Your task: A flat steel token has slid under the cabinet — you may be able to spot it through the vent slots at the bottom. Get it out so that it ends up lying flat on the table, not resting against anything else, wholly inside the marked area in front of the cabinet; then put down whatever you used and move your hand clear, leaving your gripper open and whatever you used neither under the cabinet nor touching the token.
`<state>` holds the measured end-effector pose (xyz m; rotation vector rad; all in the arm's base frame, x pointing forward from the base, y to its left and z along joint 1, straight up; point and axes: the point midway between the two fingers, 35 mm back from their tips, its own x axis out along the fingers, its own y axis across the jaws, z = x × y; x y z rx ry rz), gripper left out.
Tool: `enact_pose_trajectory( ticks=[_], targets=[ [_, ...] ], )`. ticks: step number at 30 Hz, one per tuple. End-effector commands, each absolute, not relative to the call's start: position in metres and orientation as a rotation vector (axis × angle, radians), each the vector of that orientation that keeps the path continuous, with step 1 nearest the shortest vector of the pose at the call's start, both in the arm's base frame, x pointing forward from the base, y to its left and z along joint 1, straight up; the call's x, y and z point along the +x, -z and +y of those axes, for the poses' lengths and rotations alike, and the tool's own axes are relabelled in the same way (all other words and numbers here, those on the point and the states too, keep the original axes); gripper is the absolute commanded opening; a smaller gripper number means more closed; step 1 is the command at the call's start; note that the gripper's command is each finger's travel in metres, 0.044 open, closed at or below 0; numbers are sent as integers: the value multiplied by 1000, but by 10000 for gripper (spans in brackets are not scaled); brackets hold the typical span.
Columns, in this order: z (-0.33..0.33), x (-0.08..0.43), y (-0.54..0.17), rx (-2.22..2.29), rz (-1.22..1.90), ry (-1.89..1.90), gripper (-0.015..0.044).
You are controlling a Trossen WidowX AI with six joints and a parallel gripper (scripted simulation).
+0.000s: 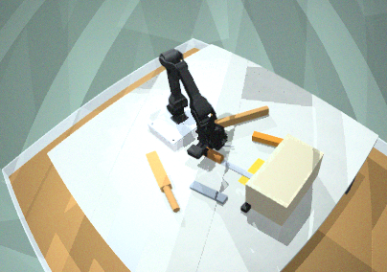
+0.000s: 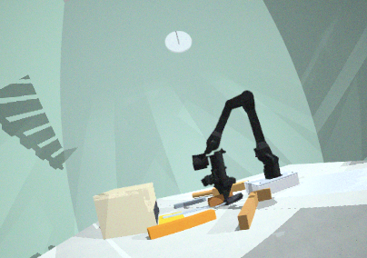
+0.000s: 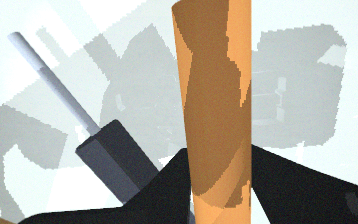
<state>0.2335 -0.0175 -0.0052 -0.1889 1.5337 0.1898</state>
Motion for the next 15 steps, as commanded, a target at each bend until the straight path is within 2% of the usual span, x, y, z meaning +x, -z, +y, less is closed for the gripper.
enact_pose_trajectory(
  ticks=[1, 15],
  targets=[
    [-21, 234, 5, -199, 1534, -198, 0],
    [-34, 236, 3, -225, 1533, -222, 0]
  ],
)
